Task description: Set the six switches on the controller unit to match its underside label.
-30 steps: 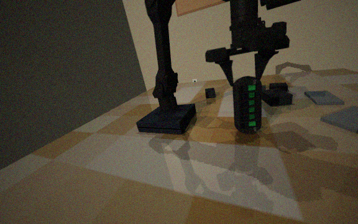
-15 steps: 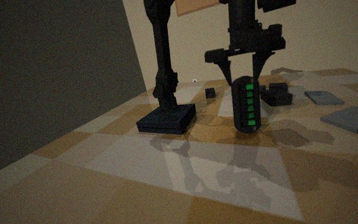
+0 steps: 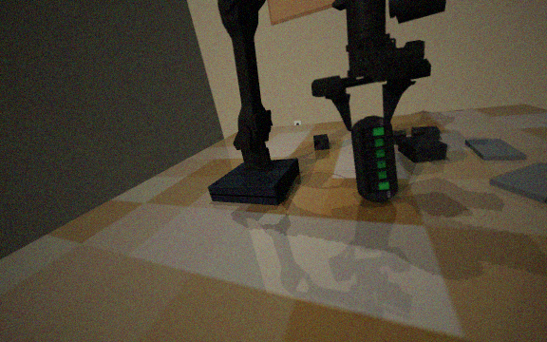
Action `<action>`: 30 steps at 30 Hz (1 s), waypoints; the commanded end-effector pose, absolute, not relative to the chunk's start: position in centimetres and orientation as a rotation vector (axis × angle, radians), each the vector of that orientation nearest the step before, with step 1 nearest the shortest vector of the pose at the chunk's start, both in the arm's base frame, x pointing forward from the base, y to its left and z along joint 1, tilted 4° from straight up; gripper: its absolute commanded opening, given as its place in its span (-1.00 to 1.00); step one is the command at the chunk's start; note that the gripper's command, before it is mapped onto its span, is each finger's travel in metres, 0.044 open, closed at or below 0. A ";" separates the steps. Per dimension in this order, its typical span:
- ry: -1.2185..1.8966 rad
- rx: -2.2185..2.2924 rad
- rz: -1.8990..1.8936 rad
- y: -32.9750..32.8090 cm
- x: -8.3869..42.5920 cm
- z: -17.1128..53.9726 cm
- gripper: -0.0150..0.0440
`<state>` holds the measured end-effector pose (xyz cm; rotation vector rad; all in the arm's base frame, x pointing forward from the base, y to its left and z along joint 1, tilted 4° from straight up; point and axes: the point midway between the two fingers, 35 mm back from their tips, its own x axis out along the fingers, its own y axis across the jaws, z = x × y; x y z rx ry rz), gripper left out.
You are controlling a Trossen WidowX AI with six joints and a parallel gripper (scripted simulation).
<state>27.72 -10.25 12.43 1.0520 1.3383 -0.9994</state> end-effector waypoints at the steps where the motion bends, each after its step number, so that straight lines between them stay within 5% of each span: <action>1: 1.350 1.058 -1.004 -9.8 27.5 11.9 0.65; 30: 1.352 1.059 -1.003 -7.6 26.9 11.3 0.65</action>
